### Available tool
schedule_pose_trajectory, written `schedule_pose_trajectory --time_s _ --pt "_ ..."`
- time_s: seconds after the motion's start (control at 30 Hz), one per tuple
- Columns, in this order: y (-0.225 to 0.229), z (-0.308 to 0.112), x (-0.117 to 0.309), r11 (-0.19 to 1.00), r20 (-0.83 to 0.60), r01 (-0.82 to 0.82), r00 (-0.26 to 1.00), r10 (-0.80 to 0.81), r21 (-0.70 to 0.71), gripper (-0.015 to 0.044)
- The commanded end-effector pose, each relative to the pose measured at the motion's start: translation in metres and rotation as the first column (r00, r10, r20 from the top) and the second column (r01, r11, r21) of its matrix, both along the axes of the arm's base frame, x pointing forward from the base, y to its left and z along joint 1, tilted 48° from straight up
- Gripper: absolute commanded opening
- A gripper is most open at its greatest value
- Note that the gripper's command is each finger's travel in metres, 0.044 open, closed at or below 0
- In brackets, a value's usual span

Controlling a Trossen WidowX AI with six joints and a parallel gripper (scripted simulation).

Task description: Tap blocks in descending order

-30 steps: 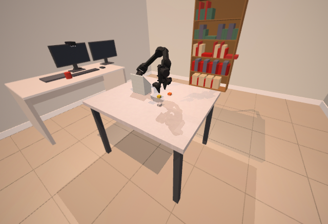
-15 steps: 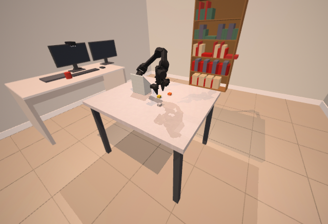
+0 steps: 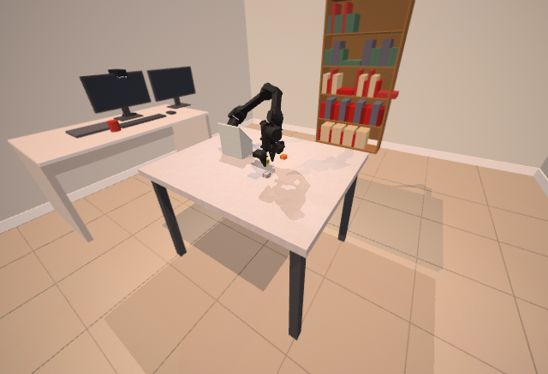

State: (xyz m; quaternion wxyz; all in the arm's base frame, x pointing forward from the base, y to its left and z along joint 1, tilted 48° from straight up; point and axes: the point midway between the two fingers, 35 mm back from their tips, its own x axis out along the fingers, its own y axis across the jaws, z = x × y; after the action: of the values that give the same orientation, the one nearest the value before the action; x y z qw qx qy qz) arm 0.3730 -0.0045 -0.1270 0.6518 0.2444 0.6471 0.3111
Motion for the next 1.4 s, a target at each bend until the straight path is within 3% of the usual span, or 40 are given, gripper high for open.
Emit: schedule_pose_trajectory --time_s 0.0,0.2,1.37 --pt "0.024 -0.023 -0.012 1.000 -0.034 -0.005 0.999 0.006 0.016 0.0164" --pt "0.024 -0.023 -0.012 1.000 -0.034 -0.005 0.999 0.006 0.016 0.0020" --pt "0.047 -0.043 -0.014 1.000 -0.034 -0.005 0.999 0.006 0.018 0.0020"
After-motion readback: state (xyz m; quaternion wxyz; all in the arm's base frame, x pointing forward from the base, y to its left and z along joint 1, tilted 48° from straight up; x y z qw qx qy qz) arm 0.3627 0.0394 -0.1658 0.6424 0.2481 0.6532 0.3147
